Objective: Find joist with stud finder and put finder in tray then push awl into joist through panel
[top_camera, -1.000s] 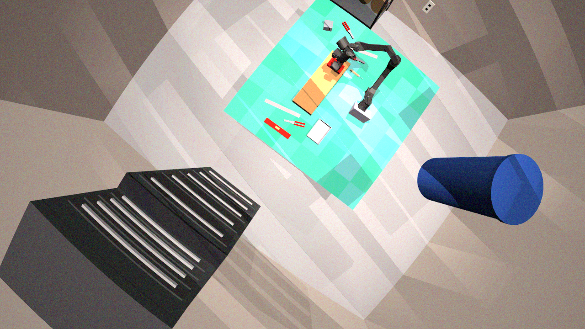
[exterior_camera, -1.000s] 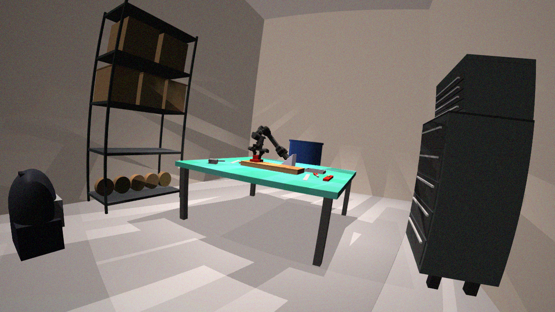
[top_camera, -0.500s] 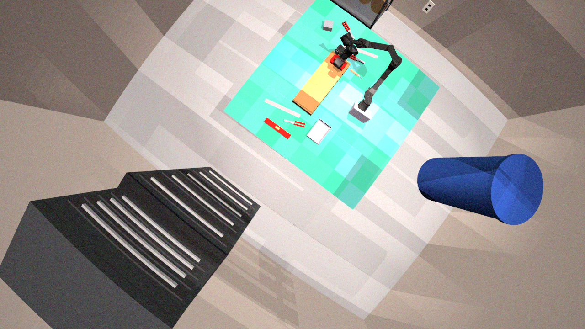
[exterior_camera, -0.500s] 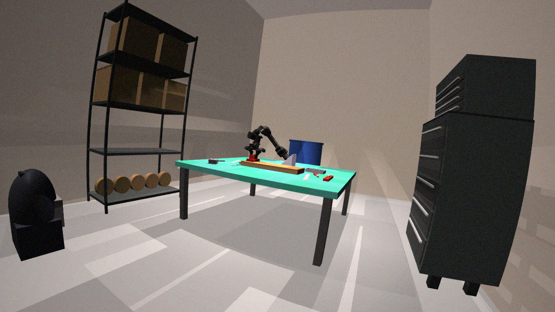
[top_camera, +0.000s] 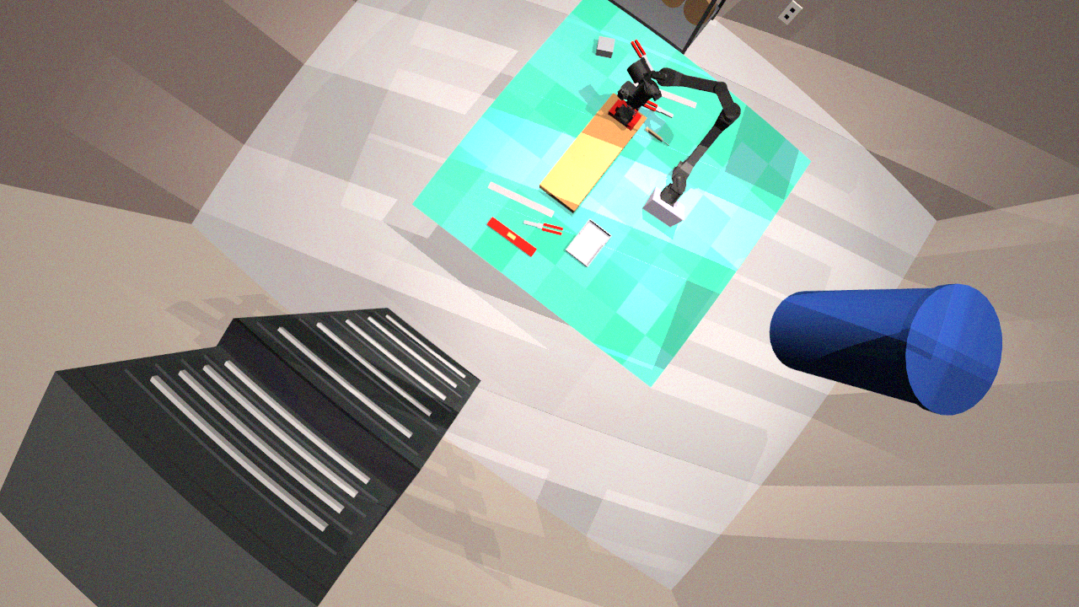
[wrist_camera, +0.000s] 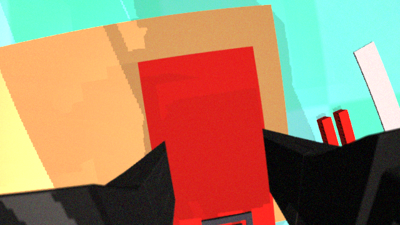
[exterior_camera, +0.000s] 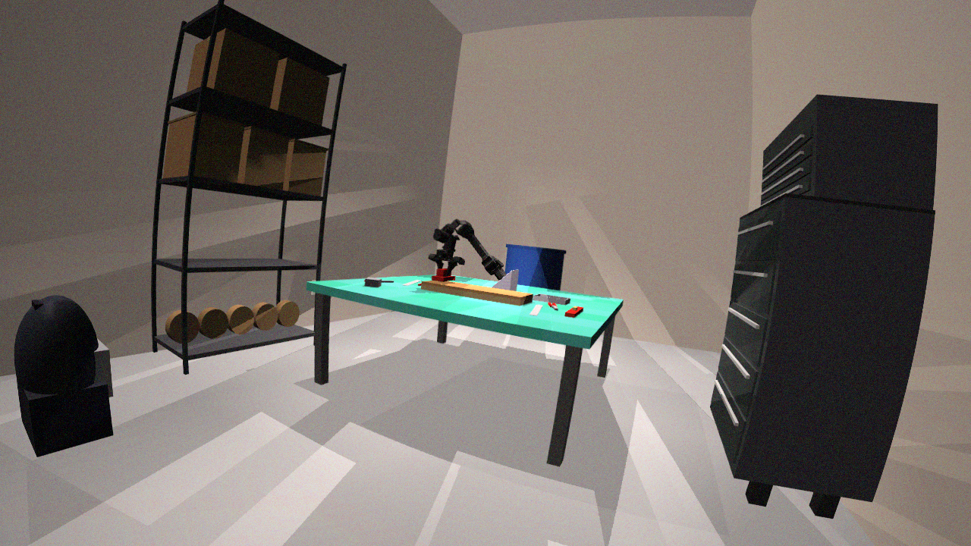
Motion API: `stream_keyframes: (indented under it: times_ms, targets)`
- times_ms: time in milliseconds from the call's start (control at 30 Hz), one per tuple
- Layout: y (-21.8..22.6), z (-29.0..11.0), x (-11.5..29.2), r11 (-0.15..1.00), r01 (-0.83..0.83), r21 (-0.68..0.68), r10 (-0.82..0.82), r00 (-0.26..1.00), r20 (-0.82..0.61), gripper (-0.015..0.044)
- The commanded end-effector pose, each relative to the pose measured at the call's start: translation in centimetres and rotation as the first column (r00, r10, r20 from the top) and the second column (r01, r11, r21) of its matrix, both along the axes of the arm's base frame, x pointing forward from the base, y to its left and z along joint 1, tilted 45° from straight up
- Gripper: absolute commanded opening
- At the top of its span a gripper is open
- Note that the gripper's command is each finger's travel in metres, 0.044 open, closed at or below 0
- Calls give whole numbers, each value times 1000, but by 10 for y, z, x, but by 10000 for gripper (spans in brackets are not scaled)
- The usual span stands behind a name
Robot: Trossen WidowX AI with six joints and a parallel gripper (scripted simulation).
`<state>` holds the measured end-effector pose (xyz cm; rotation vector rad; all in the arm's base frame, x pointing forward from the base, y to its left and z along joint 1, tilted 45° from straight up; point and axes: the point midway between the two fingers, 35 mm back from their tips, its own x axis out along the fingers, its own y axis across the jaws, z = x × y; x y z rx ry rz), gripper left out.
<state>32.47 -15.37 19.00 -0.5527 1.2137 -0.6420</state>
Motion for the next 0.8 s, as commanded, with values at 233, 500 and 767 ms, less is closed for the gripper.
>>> stream_keyframes:
  times_ms: [233,500,767]
  targets:
    - [34,36,6,1000,-3,0,3,1000,9,0]
    - [58,63,3,1000,-3,-7,3,1000,10,0]
    - [83,46,19,997,-77,19,77,996,-41,0]
